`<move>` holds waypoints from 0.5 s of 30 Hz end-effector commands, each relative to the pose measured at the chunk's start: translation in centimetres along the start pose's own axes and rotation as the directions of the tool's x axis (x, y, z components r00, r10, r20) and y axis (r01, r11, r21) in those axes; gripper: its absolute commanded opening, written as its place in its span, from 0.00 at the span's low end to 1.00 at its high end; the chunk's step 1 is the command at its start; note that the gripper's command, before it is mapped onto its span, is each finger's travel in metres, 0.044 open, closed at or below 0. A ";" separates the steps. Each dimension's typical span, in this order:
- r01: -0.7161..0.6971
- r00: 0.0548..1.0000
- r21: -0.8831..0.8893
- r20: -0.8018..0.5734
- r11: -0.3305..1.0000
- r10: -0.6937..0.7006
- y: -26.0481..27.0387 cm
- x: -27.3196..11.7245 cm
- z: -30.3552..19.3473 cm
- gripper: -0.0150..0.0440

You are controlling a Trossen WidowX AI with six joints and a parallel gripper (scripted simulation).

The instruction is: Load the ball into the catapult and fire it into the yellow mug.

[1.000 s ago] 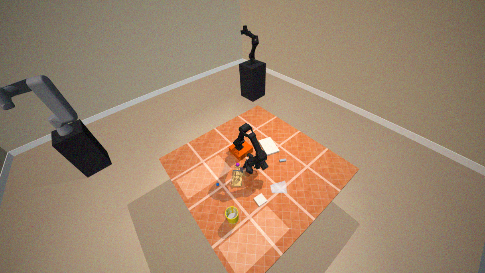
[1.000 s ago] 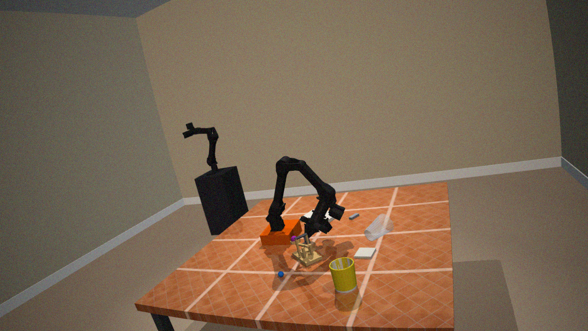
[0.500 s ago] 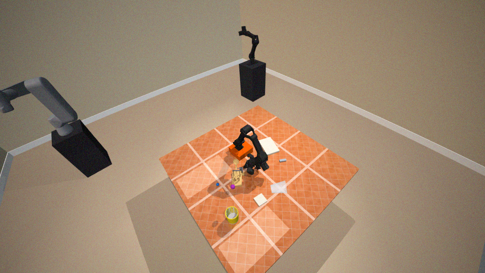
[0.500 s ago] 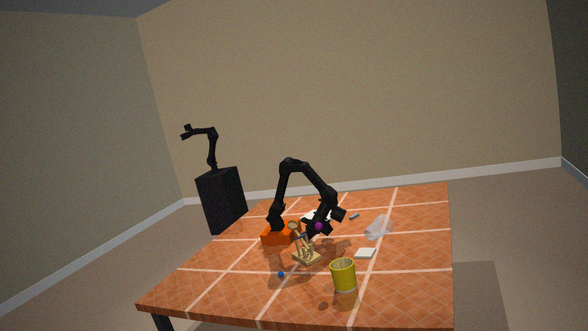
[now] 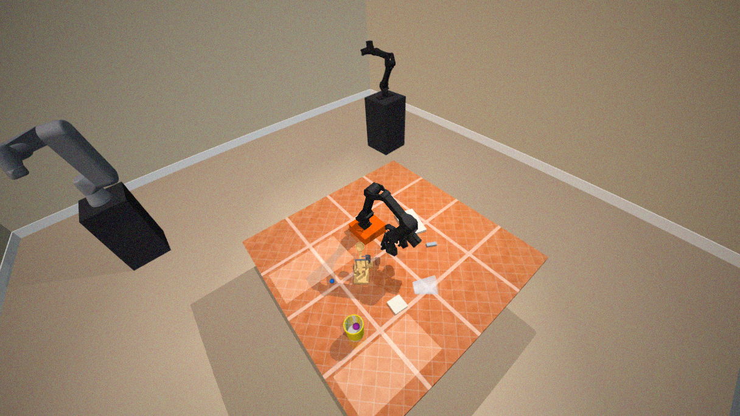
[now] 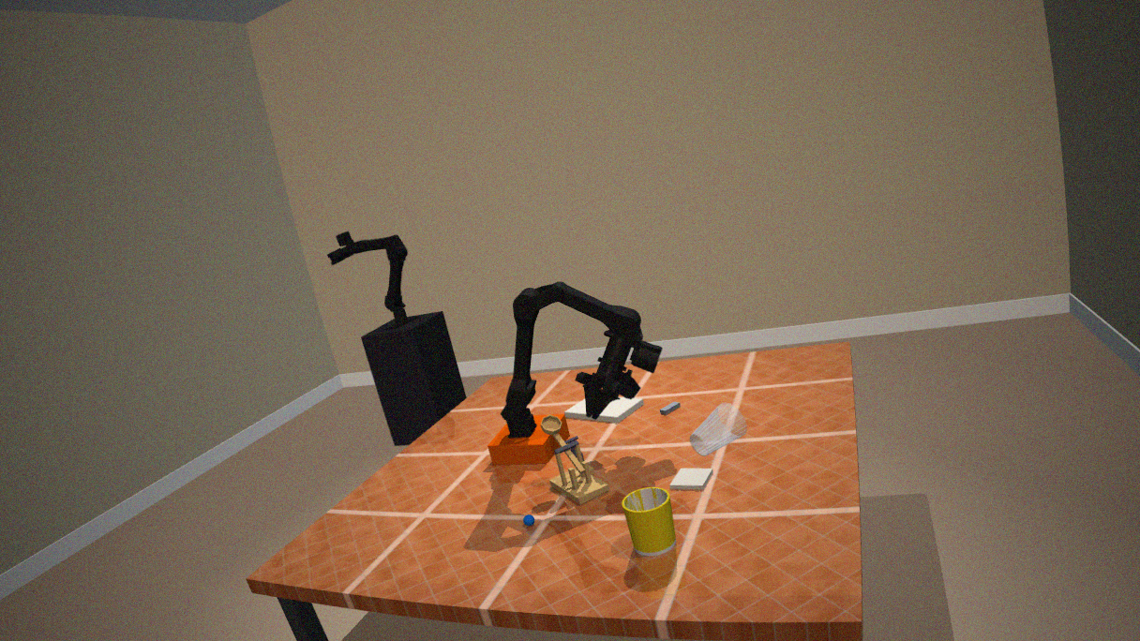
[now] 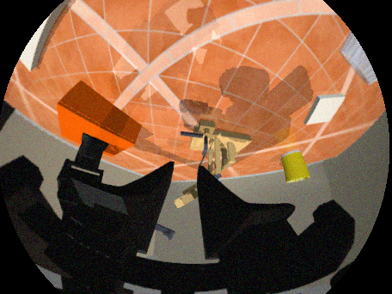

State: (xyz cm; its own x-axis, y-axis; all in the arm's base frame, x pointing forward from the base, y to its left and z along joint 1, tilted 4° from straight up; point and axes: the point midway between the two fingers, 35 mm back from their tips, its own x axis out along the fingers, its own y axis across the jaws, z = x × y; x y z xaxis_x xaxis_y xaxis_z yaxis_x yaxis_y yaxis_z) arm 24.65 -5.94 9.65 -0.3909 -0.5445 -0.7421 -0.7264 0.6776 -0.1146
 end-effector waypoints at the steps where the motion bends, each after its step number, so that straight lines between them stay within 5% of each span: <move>1: -0.019 0.998 0.098 0.057 0.995 0.013 -1.2 -0.2 0.1 0.61; 10: -0.096 0.978 0.352 0.207 0.931 0.023 -4.8 -0.5 0.4 1.00; 15: -0.150 0.958 0.478 0.286 0.865 0.008 -7.1 -0.7 0.3 1.00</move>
State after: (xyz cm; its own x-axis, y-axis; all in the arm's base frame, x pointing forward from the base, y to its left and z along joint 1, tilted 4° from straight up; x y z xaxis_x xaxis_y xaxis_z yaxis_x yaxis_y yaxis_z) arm 29.24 -9.44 10.44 -0.2574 -0.3989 -0.8801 -0.3832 0.8783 -0.2860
